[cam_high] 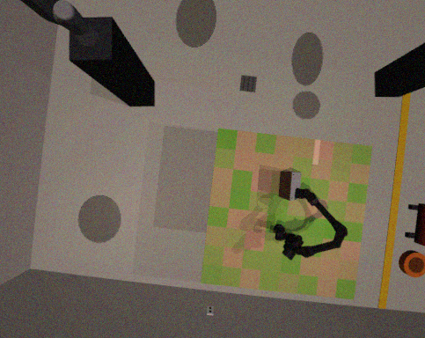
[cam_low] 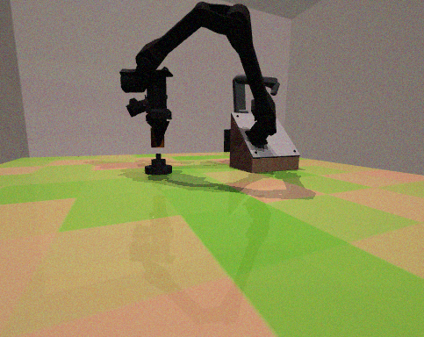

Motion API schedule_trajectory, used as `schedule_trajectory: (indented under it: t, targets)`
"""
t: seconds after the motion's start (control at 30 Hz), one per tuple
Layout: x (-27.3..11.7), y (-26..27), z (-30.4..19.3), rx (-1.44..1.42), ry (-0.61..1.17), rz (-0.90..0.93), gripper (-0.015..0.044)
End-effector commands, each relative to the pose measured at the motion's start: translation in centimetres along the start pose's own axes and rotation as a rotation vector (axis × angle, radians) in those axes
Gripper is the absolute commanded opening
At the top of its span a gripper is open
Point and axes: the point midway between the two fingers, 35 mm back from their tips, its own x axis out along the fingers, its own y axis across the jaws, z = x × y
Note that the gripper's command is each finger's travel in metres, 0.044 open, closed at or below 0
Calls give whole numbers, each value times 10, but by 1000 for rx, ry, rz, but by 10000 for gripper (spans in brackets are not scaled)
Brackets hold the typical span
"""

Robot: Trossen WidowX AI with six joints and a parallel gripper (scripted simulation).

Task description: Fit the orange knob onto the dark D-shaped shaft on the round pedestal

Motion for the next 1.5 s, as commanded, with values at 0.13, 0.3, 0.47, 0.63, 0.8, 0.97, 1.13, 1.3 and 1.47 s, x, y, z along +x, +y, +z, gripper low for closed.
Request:
schedule_trajectory:
  t: [0.13,0.3,0.47,0.63,0.8,0.97,1.13,1.3,1.47]
  targets:
    - [21,-1,-1,3,2,2,0]
    - [18,-1,-1,-6,2,2,0]
    - [16,-2,1,-6,1,2,0]
    - [20,-2,2,-6,1,2,0]
    - [21,-1,2,-6,1,2,0]
    - [21,-1,1,-6,1,2,0]
    - [18,-1,-1,-6,2,2,0]
    - [16,1,-2,-33,2,2,0]
    - [15,1,-1,-205,1,2,0]
